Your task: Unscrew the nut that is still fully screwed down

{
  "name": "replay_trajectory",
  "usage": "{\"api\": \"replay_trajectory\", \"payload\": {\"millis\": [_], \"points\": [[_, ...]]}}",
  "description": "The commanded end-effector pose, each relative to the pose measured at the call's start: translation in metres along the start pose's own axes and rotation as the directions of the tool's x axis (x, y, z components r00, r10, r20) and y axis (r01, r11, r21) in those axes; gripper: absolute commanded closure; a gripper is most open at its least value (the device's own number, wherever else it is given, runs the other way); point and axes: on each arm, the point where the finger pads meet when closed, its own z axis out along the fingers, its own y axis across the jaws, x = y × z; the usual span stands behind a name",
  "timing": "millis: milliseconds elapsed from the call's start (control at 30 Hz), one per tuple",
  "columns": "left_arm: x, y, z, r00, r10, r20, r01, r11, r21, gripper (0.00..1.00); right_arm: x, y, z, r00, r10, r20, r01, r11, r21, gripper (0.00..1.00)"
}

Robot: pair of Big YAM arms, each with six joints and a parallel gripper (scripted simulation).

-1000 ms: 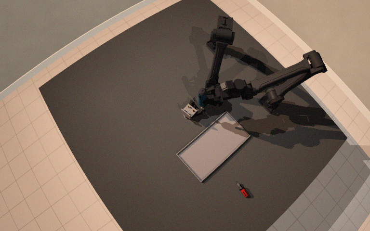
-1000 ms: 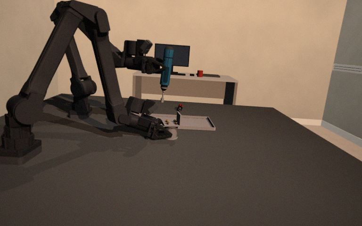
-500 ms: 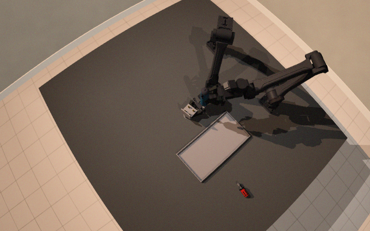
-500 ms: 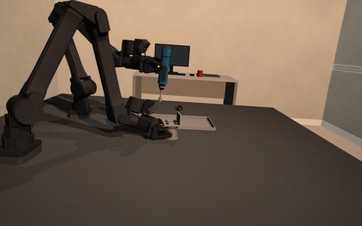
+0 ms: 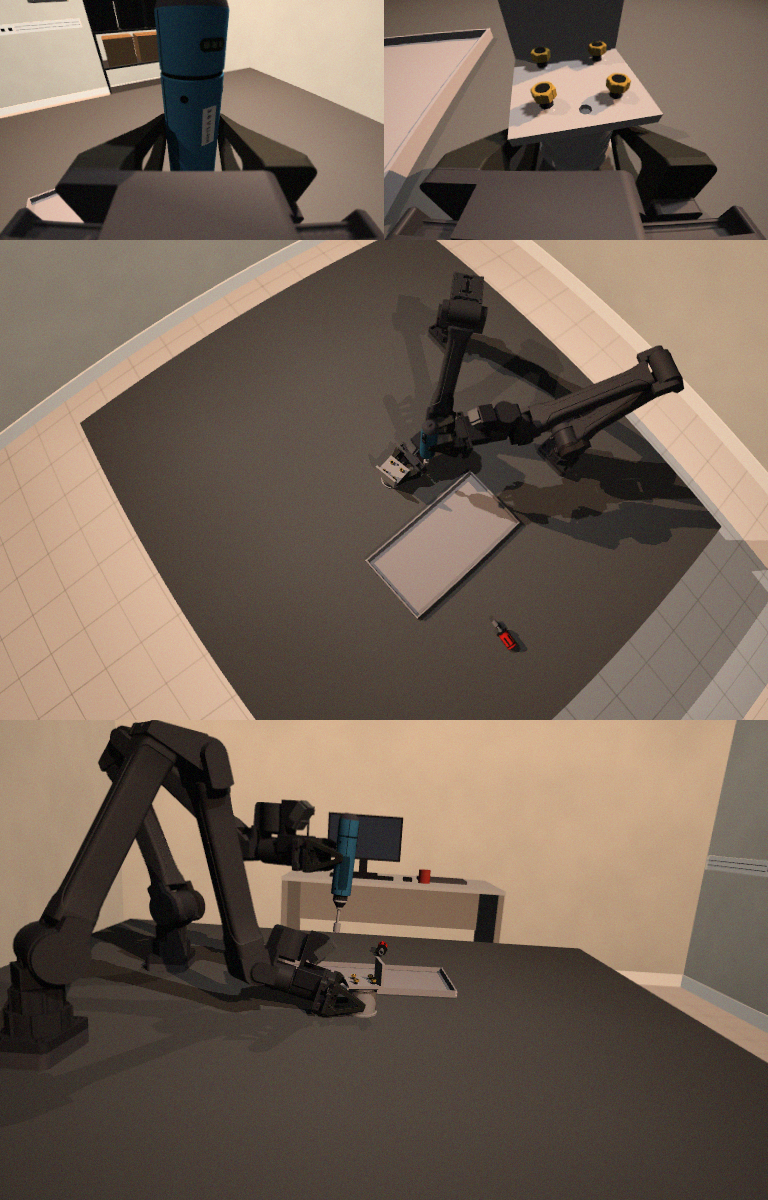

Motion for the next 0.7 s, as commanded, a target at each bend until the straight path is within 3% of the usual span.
{"api": "replay_trajectory", "payload": {"millis": [0, 100, 200, 300, 667], "points": [[-0.041, 0.003, 0.002, 0.997, -0.010, 0.083, 0.011, 1.000, -0.006, 0.58, -0.010, 0.004, 0.003, 1.000, 0.018, 0.019, -0.018, 1.000, -0.004, 0.41], [-0.028, 0.003, -0.003, 0.998, -0.010, 0.059, 0.011, 1.000, -0.006, 0.58, -0.010, 0.004, 0.003, 1.000, 0.018, 0.019, -0.018, 1.000, -0.004, 0.41], [-0.049, 0.003, 0.002, 0.995, -0.010, 0.100, 0.011, 1.000, -0.006, 0.58, -0.010, 0.004, 0.003, 1.000, 0.018, 0.019, -0.018, 1.000, -0.004, 0.41], [-0.051, 0.003, 0.002, 0.994, -0.010, 0.105, 0.011, 1.000, -0.006, 0.58, -0.010, 0.004, 0.003, 1.000, 0.018, 0.019, -0.018, 1.000, -0.004, 0.41], [-0.012, 0.048, 0.025, 0.995, -0.076, -0.060, 0.070, 0.992, -0.101, 0.58, -0.010, 0.004, 0.003, 1.000, 0.018, 0.019, -0.018, 1.000, -0.004, 0.41]]}}
